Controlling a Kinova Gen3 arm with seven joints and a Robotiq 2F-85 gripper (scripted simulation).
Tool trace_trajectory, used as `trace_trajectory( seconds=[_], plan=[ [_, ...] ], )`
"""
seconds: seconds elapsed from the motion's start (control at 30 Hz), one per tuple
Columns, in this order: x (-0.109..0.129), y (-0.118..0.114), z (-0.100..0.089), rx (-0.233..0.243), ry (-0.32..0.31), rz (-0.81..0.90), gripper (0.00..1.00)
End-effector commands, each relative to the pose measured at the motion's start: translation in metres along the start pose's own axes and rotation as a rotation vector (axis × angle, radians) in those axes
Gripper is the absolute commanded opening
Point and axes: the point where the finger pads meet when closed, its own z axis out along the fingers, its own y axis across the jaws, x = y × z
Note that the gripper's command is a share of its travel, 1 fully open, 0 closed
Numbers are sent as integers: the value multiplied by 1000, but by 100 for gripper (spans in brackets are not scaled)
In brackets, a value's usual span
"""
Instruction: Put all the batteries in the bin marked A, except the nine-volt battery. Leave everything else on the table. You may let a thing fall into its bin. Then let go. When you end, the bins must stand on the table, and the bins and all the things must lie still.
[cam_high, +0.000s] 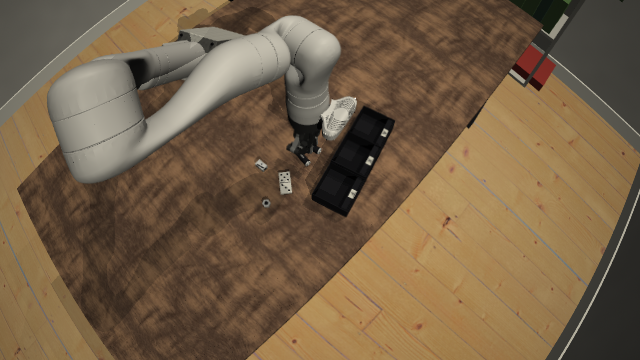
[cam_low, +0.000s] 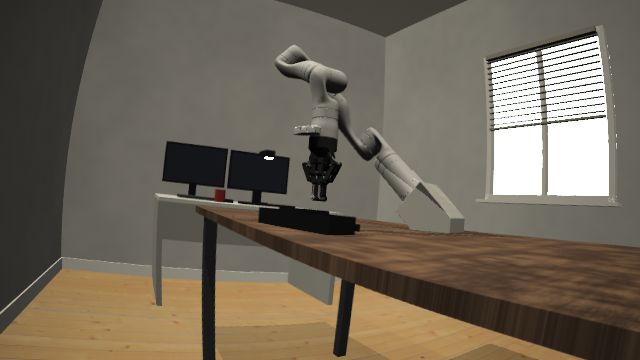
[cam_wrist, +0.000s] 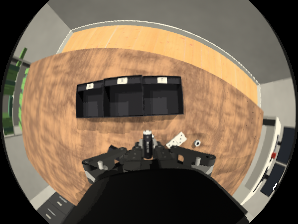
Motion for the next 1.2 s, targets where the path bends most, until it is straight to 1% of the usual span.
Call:
trace_trajectory(
  seconds=[0.0,0.2,0.27,0.37,0.4,0.77,0.83,0.9,0.97,1.17],
  plan=[
    [9,-23,1,-6,-4,-21,9],
    [28,-53,1,-6,-5,-21,9],
    [28,-53,1,-6,-5,-21,9],
    [35,-65,1,-7,-5,-21,9],
    [39,-68,2,-11,-5,49,9],
    [73,-125,2,-11,-2,598,9],
    [73,-125,2,-11,-2,598,9],
    [77,-132,2,-11,-1,698,9],
    [79,-136,2,2,-1,799,9],
    [76,-134,4,-3,-3,1089,9]
  ],
)
